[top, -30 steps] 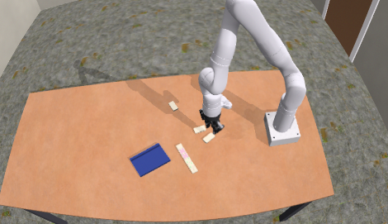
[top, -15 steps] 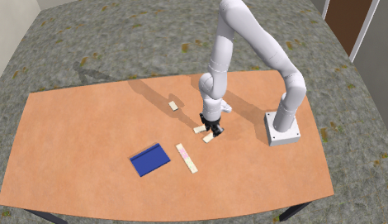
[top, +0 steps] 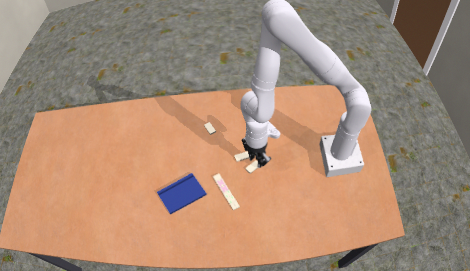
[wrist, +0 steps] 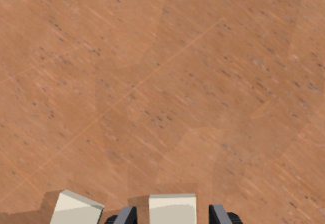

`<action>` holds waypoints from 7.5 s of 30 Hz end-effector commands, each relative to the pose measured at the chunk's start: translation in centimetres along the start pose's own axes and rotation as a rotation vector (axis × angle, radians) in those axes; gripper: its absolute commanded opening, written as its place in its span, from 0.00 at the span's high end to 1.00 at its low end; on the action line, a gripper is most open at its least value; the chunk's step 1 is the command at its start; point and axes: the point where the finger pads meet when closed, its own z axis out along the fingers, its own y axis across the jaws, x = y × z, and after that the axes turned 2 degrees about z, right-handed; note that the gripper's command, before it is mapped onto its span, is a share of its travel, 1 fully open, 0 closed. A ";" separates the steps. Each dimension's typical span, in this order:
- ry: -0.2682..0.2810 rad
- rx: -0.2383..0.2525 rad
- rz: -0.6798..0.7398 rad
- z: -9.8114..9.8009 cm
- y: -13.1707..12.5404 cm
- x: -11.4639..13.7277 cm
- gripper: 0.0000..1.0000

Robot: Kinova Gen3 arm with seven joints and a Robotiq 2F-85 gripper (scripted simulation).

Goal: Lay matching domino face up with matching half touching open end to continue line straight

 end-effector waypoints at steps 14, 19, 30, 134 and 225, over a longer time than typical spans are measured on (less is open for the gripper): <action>-0.001 0.001 0.000 0.0 0.0 0.0 0.51; -0.001 0.001 0.000 0.0 0.0 0.0 0.51; -0.001 0.001 0.000 0.0 0.0 0.0 0.51; -0.140 -0.004 0.000 1.6 0.0 0.2 0.69; -0.140 -0.004 0.000 -10.4 -12.9 16.3 0.69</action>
